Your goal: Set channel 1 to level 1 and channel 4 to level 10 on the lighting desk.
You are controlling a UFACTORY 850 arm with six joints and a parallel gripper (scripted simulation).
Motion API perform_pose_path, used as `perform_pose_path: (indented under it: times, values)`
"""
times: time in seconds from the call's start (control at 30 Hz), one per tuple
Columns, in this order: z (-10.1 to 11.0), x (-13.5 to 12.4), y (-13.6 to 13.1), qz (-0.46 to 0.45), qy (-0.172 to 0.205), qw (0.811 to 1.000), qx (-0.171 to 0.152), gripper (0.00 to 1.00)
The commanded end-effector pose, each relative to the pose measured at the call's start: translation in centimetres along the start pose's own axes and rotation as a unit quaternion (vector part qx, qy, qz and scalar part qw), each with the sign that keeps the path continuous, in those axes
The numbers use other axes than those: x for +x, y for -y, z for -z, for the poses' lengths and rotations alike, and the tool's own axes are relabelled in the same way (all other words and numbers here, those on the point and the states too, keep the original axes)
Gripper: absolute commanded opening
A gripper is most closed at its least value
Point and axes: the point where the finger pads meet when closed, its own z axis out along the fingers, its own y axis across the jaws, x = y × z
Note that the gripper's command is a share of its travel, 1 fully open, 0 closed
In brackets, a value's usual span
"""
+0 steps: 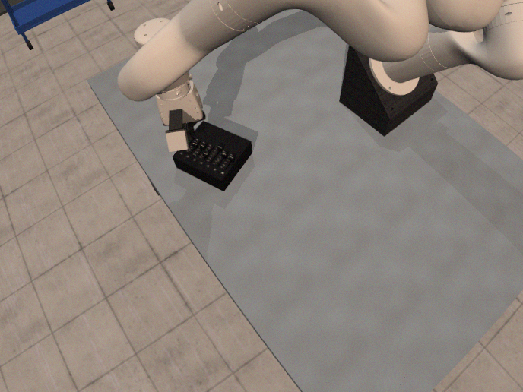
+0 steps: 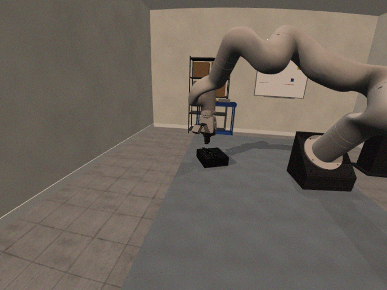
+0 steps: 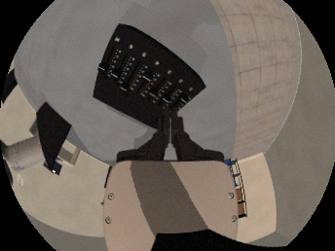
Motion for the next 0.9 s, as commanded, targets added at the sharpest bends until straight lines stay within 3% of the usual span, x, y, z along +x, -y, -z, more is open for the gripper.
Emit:
perform_pose_path:
  times: [0.0, 0.1, 0.17, 0.2, 0.37, 0.53, 0.67, 0.73, 0.77, 0.87]
  values:
    - [0.1, 0.9, 0.1, 0.139, -0.005, 0.99, -0.01, 0.0]
    - [0.1, 1.5, 0.3, 0.221, -0.002, 0.975, -0.008, 0.0]
    - [0.1, 1.5, 0.3, 0.221, -0.002, 0.975, -0.008, 0.0]
    - [0.1, 1.7, 0.4, 0.299, -0.003, 0.954, -0.009, 0.0]
    - [0.0, 2.8, 0.7, 0.402, 0.002, 0.916, -0.003, 0.0]
    - [0.0, 3.8, 1.0, 0.526, 0.006, 0.851, 0.002, 0.0]
    - [0.0, 4.5, 1.2, 0.616, 0.007, 0.787, 0.006, 0.0]
    - [0.0, 4.5, 1.2, 0.616, 0.007, 0.787, 0.006, 0.0]
    - [-0.1, 4.7, 1.3, 0.678, 0.007, 0.735, 0.006, 0.0]
    - [-0.1, 5.1, 1.4, 0.719, 0.008, 0.695, 0.009, 0.0]
